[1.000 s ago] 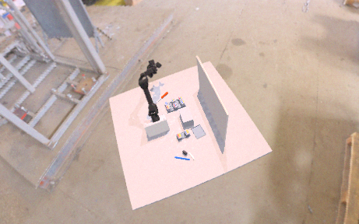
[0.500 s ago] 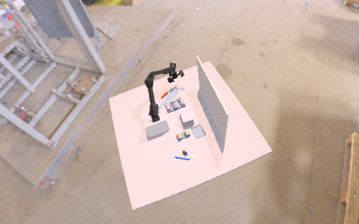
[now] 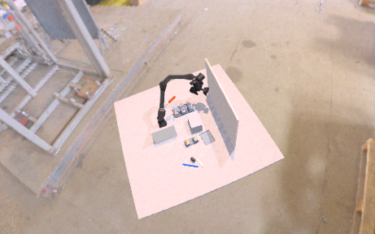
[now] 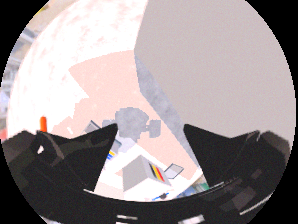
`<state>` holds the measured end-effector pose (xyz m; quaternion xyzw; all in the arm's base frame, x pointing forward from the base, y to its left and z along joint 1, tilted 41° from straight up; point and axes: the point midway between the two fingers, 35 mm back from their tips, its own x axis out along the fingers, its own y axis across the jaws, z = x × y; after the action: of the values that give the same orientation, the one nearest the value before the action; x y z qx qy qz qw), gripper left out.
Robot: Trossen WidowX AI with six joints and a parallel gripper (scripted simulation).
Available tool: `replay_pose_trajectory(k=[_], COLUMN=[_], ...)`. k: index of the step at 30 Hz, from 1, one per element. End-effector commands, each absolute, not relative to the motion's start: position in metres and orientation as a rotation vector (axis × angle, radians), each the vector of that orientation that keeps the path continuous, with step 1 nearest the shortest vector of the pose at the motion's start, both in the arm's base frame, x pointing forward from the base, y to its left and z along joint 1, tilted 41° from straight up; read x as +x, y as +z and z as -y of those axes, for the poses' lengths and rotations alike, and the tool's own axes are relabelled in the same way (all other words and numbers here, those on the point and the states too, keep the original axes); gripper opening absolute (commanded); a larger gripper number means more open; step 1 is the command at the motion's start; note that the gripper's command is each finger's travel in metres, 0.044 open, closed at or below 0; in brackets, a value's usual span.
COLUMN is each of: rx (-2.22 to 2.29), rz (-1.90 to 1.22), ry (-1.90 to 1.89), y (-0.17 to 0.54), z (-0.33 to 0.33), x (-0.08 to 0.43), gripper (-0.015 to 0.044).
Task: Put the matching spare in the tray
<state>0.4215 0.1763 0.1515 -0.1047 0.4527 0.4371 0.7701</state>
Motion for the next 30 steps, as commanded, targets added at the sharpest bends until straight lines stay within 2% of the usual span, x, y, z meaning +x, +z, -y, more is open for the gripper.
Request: replay_pose_trajectory(k=[1, 12, 20, 25, 30], rx=[-0.087, 0.507, 0.518, 0.52, 0.52], rz=[-1.144, -1.531, -1.535, -1.534, -1.534], ry=[0.862, 0.591, 0.587, 0.589, 0.59], y=[0.121, 0.059, 0.057, 0.015, 0.013], z=[-0.123, 0.033, 0.033, -0.002, -0.004], x=[0.423, 0.375, 0.374, 0.372, 0.372], gripper=[0.044, 0.044, 0.044, 0.044, 0.044])
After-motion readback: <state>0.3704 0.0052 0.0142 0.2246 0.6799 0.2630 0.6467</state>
